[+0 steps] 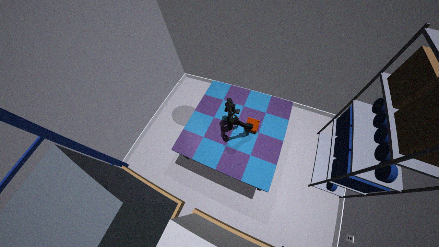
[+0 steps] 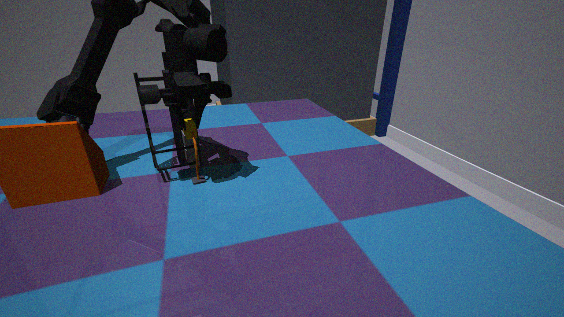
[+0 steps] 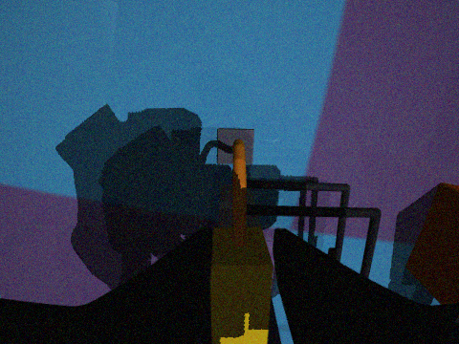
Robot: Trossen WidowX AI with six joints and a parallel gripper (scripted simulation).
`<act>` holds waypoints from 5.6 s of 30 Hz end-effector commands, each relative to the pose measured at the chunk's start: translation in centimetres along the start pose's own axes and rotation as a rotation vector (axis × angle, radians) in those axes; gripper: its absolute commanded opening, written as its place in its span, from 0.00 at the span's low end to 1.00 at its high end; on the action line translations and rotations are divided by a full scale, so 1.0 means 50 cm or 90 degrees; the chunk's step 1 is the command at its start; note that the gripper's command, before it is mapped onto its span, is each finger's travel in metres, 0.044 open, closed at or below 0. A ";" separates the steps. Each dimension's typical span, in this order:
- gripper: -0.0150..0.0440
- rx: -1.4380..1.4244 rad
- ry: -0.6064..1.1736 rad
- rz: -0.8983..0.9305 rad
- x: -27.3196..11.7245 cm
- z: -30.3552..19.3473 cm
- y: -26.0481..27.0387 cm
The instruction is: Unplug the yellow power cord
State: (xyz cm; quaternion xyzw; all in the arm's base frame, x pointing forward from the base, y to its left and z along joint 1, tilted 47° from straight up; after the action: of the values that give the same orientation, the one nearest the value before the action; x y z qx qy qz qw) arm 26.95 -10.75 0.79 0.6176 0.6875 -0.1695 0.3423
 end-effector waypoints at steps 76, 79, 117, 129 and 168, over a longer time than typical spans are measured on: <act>0.53 0.002 -0.014 0.007 0.001 -0.048 0.002; 0.53 0.002 -0.014 0.007 0.001 -0.048 0.002; 0.25 -0.001 -0.018 0.007 -0.011 0.022 0.001; 0.34 0.002 -0.016 0.005 -0.011 0.036 -0.004; 0.53 0.002 -0.015 0.007 -0.025 -0.010 0.001</act>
State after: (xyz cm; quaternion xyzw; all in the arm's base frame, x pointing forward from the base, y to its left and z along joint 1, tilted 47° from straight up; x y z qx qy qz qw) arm 27.17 -12.07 1.56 0.6183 0.6783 -0.1757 0.3561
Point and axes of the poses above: the point midway between the two fingers, 35 mm back from their tips, its own x axis out along the fingers, its own y axis across the jaws, z = x × y, the point moved 1 cm from there along -x, back along the fingers, and after that the axes turned 7 degrees about -x, right-handed, at the moved point
